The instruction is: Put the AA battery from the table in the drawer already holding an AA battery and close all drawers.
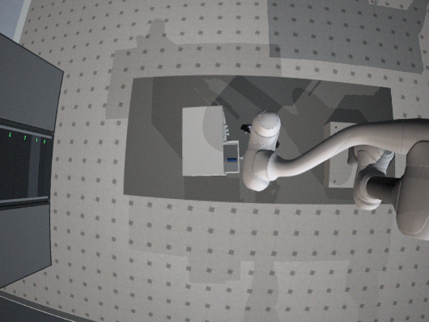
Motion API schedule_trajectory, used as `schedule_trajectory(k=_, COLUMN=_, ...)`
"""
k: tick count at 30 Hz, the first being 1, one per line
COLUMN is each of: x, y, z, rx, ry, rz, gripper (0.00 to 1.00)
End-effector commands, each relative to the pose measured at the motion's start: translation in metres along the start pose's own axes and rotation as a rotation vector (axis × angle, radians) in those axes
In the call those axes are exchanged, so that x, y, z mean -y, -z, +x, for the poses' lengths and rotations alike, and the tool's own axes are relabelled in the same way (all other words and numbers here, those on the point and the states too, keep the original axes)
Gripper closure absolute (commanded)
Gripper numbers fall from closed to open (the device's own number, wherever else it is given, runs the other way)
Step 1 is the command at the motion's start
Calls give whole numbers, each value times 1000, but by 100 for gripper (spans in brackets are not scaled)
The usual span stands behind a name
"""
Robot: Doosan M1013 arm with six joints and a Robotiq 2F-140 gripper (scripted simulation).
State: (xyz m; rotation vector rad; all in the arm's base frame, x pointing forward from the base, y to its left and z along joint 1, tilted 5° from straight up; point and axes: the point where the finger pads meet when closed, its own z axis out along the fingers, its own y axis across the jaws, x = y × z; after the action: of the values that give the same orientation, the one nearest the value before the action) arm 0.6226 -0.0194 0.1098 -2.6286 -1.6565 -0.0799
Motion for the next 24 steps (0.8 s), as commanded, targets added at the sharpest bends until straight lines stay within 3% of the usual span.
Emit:
schedule_trajectory(k=1, x=7, y=-50, z=-25, rx=-21, ry=216, rz=-6, gripper=0)
schedule_trajectory(k=2, x=7, y=-50, z=-25, rx=-21, ry=216, rz=-6, gripper=0)
schedule_trajectory(k=4, x=14, y=-72, z=-38, rx=-19, ry=312, rz=-8, gripper=0)
schedule_trajectory(k=13, x=23, y=-95, z=-52, rx=-16, ry=419, rz=-9, gripper=0)
schedule_trajectory(k=14, x=23, y=-95, z=-52, rx=-16, ry=419, rz=-9, gripper=83)
schedule_trajectory(k=24, x=23, y=-95, z=-52, rx=-16, ry=419, rz=-9, gripper=83)
